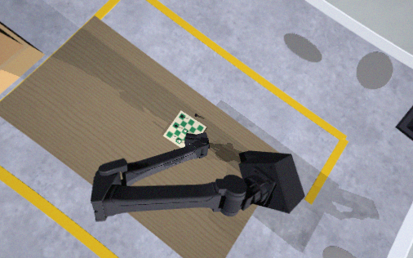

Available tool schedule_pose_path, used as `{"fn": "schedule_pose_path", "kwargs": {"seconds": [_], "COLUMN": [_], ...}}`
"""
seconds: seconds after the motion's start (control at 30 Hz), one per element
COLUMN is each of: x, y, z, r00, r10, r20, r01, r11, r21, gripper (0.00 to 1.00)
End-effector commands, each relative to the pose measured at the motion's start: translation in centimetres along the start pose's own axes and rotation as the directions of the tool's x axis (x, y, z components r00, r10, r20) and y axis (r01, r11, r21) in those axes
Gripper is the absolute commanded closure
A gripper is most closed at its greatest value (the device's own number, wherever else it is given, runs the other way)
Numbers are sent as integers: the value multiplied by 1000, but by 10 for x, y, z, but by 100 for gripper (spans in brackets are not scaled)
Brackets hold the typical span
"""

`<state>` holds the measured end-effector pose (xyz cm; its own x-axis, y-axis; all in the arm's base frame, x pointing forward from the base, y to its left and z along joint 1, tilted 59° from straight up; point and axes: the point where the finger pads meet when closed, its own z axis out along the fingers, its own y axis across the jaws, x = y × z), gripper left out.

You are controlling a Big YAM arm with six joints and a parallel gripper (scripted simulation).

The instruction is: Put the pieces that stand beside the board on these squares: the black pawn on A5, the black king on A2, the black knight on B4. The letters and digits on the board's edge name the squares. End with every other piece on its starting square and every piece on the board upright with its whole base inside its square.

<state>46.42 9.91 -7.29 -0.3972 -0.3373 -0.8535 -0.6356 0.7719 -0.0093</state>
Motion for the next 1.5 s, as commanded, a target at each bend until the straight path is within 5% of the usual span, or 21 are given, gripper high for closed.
{"fn": "schedule_pose_path", "kwargs": {"seconds": [0.0,0.47,0.93,1.23,1.47], "x": [11,9,8,-55,-164], "y": [3,5,5,-63,-136], "z": [-21,-104,-104,-93,-111], "r00": [1000,1000,1000,966,787], "r10": [16,14,9,-259,-617], "r20": [-22,-13,-15,5,-2], "r01": [-16,-14,-9,259,617], "r11": [1000,1000,1000,966,786], "r21": [6,7,-1,24,35], "gripper": [100,100,100,100,100]}}
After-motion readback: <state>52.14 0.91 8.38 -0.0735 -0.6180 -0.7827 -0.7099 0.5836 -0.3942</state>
